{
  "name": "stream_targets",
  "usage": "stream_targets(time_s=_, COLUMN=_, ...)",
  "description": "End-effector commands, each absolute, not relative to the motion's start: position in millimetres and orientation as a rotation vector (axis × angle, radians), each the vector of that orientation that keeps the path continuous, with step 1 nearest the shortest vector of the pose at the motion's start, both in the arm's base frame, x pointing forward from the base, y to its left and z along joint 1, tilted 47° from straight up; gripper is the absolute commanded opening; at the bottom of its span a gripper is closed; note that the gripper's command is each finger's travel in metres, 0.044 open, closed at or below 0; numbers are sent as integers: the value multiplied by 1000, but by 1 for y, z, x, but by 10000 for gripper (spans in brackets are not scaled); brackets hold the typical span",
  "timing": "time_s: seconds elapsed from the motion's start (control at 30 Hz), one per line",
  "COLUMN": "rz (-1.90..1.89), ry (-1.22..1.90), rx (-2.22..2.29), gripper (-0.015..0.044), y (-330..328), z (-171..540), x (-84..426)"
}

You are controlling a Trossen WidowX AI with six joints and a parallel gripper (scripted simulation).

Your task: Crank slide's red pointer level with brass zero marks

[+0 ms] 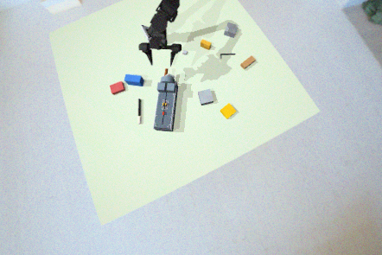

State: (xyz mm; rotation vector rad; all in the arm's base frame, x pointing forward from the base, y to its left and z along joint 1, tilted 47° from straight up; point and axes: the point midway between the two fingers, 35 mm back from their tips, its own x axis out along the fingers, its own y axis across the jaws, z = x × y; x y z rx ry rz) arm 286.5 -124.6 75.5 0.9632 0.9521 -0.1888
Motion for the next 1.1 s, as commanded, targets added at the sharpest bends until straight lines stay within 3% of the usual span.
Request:
stream_targets(time_s=0.0, rz=-195, ry=950, rx=963, gripper=440, y=-112, z=64, x=287)
stream_targets(time_s=1.07, rz=-192, ry=947, rx=967, gripper=440, y=-52, z=8, x=286)
